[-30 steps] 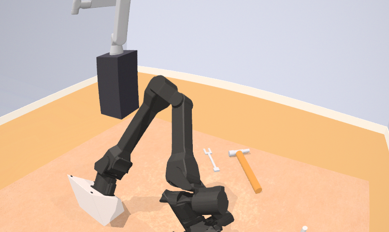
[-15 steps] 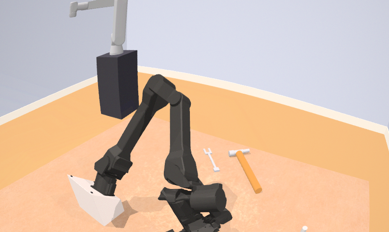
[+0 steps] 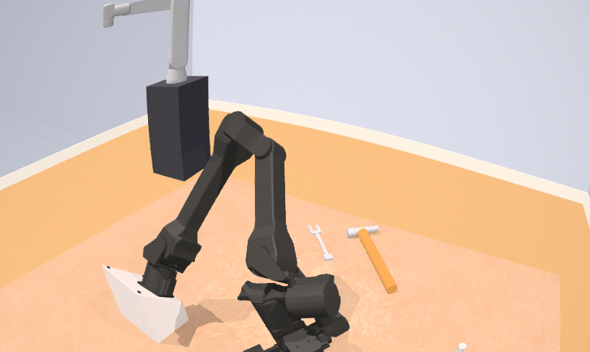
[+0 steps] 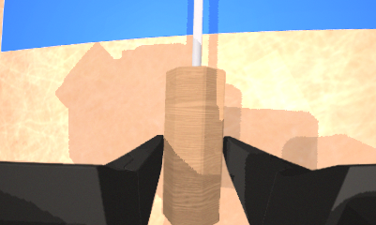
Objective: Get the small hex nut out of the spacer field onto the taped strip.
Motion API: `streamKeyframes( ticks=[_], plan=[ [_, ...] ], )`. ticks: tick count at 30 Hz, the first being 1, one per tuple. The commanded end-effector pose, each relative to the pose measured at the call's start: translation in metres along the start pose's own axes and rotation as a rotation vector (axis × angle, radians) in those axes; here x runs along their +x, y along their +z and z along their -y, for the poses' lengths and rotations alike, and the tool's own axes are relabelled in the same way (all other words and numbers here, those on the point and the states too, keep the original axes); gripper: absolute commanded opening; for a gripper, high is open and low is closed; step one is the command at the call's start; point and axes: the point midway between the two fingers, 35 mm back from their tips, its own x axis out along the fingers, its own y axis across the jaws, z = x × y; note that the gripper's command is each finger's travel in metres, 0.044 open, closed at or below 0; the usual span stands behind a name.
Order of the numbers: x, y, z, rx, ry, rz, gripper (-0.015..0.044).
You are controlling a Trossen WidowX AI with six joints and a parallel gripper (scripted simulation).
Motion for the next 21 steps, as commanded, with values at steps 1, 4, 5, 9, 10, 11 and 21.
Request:
streamKeyframes(
  ticks=[1,4,5,9,10,11,21],
  plan=[
    [-0.001,-0.002,0.000,0.002,0.000,0.004,0.0000],
    [-0.002,-0.004,0.000,0.002,0.000,0.003,0.0000],
    [-0.002,-0.005,0.000,0.002,0.000,0.003,0.0000],
    [-0.002,-0.007,0.000,0.002,0.000,0.003,0.0000],
    [-0.003,-0.007,0.000,0.002,0.000,0.003,0.0000],
    [-0.003,-0.008,0.000,0.002,0.000,0.003,0.0000],
    [-0.004,-0.014,0.000,0.002,0.000,0.003,0.0000]
  ],
)
